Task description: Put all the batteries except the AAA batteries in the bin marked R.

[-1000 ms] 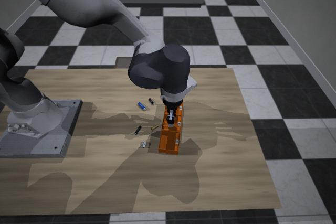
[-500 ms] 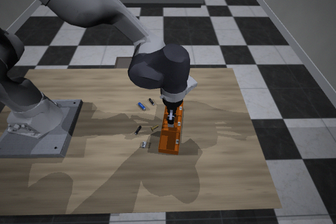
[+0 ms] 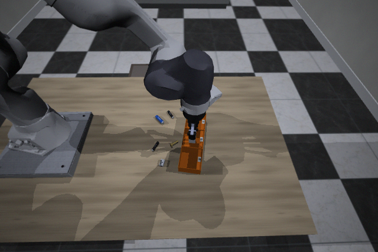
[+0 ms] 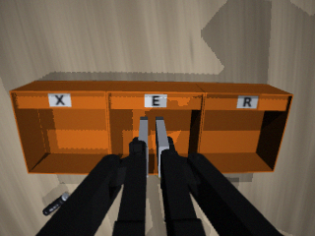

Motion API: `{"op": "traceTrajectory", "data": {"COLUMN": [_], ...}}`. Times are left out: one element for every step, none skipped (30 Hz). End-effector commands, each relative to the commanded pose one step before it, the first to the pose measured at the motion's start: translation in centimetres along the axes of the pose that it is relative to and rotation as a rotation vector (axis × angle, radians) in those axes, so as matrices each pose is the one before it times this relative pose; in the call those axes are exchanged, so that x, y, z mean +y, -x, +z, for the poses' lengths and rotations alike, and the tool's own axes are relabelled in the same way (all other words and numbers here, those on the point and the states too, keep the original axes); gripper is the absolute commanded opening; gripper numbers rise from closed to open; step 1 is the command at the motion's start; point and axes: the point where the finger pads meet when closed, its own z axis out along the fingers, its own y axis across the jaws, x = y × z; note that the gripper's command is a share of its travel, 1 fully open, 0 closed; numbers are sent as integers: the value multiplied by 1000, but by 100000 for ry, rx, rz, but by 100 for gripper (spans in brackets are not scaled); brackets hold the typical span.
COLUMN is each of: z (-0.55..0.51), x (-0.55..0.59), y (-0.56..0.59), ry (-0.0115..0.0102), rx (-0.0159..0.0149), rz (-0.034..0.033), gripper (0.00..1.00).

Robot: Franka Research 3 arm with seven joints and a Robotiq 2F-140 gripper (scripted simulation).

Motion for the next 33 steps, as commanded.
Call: {"op": "traceTrajectory", "data": {"z": [4,0,0,0,0,0,0,0,0,0,0,0,0,-133,-133,-133,-133,-133,-133,0,0,-133,-133,-133,-133,-133,-133,-133,-133,-133,-133,-133,-133], "x": [-186,0,0,0,0,0,0,0,0,0,0,0,0,0,0,0,0,0,0,0,0,0,0,0,0,0,0,0,0,0,0,0,0], "y": [-101,0,0,0,0,0,0,0,0,0,0,0,0,0,0,0,0,0,0,0,0,0,0,0,0,0,0,0,0,0,0,0,0], "ry": [-298,0,0,0,0,0,0,0,0,0,0,0,0,0,0,0,0,0,0,0,0,0,0,0,0,0,0,0,0,0,0,0,0], "rx": [326,0,0,0,0,0,0,0,0,0,0,0,0,0,0,0,0,0,0,0,0,0,0,0,0,0,0,0,0,0,0,0,0], "rz": [814,0,0,0,0,0,0,0,0,0,0,0,0,0,0,0,0,0,0,0,0,0,0,0,0,0,0,0,0,0,0,0,0], "gripper": [5,5,5,5,5,5,5,5,5,5,5,5,5,5,5,5,5,5,5,5,5,5,5,5,5,5,5,5,5,5,5,5,5]}}
